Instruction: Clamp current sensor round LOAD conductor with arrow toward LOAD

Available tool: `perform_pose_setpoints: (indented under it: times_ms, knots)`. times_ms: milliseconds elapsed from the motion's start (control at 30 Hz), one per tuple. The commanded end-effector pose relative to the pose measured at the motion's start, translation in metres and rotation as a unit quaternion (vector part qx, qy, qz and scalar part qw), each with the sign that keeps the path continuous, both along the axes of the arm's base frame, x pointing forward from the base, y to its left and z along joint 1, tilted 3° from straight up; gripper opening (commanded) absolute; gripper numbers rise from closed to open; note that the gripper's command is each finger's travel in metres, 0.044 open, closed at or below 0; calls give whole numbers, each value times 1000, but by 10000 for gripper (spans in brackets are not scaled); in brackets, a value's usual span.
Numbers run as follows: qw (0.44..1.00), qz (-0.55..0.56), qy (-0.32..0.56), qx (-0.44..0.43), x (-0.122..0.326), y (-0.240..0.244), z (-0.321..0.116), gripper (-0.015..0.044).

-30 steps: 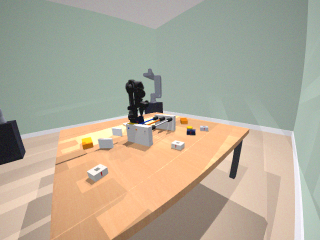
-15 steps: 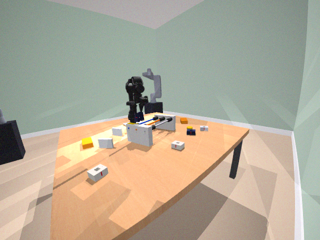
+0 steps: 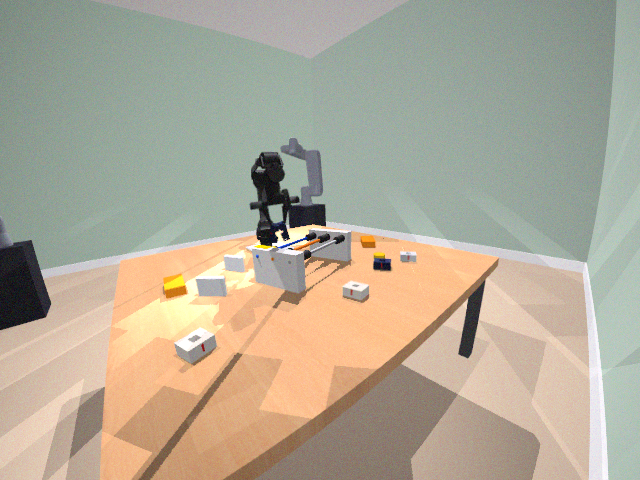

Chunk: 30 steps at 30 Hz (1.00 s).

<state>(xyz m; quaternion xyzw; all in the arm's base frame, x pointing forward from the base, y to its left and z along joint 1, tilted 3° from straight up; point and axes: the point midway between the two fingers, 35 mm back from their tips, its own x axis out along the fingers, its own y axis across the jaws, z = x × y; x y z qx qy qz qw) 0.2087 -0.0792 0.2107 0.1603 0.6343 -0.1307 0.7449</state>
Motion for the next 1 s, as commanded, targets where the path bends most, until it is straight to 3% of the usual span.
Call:
perform_pose_setpoints:
  times_ms: [0,333,967]
  knots:
    - [997,-75,-17,15,-1,1,4,0]
    - [965,-253,-42,61,-1,1,9,0]
    - [887,-442,-65,121,25,6,7,0]
